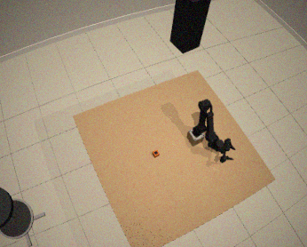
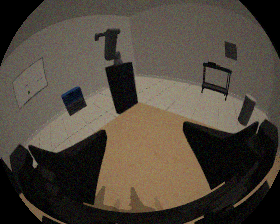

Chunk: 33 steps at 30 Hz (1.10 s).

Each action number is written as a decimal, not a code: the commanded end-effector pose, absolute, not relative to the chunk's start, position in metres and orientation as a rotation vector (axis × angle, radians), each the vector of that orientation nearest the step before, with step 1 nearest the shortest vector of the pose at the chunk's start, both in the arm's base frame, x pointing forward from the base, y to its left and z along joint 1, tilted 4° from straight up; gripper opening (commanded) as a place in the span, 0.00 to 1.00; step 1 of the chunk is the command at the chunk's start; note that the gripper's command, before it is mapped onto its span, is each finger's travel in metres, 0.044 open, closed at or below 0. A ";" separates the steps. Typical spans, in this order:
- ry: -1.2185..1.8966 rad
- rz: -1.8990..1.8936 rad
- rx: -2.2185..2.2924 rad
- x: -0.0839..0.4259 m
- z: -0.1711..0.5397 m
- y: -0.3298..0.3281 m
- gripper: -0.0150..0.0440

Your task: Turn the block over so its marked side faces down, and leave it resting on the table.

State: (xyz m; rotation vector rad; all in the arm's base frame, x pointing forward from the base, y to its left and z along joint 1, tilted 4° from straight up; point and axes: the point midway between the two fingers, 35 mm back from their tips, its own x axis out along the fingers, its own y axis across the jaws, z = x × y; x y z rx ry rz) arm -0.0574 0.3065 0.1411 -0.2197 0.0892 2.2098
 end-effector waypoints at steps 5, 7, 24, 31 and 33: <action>0.245 2.001 -0.248 0.000 0.131 0.329 1.00; 0.331 1.880 -0.257 0.035 0.124 0.336 1.00; 0.919 0.933 -0.176 0.288 0.073 0.239 1.00; 1.114 0.571 -0.076 0.347 0.058 0.144 1.00; 1.172 0.462 -0.038 0.357 0.055 0.114 1.00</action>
